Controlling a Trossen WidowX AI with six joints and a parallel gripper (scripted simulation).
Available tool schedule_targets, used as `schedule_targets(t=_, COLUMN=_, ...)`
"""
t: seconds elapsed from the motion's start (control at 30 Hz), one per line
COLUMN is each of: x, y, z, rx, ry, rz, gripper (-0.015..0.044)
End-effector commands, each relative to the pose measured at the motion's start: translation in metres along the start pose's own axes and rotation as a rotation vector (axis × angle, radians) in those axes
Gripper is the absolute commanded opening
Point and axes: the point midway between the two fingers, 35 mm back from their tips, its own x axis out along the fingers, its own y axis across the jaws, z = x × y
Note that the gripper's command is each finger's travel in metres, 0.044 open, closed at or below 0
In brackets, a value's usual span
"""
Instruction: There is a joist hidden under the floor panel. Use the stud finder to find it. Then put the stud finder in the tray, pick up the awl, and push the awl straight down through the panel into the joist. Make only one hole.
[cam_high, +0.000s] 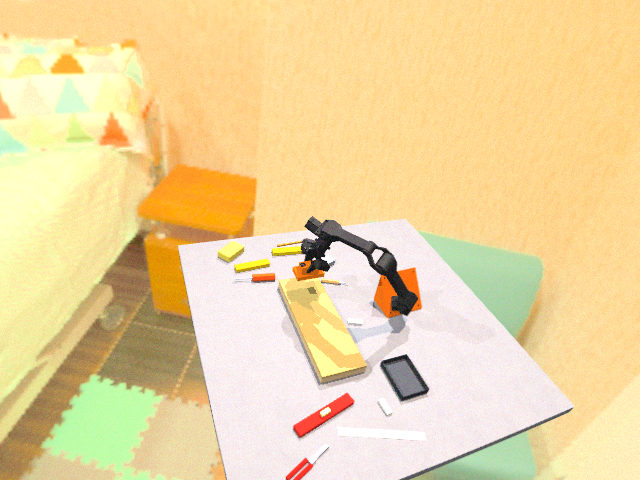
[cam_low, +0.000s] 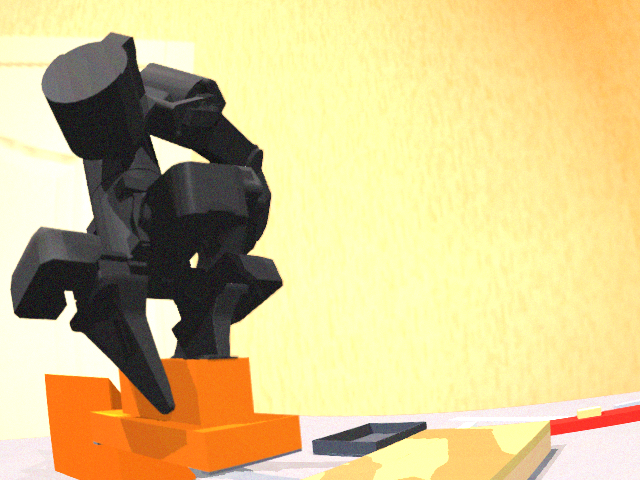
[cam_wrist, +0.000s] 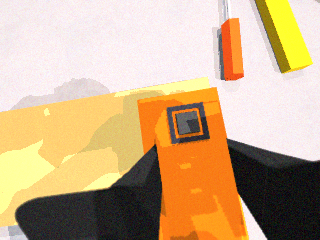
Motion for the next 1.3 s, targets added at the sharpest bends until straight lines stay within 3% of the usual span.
schedule_targets(t=0.0, x=-0.001, y=-0.001, z=0.006, rx=-0.005, ry=-0.013, rz=0.001, gripper=0.0000)
schedule_targets(t=1.27, x=0.041, y=-0.003, z=-0.012, rx=-0.005, ry=-0.014, rz=0.001, gripper=0.0000)
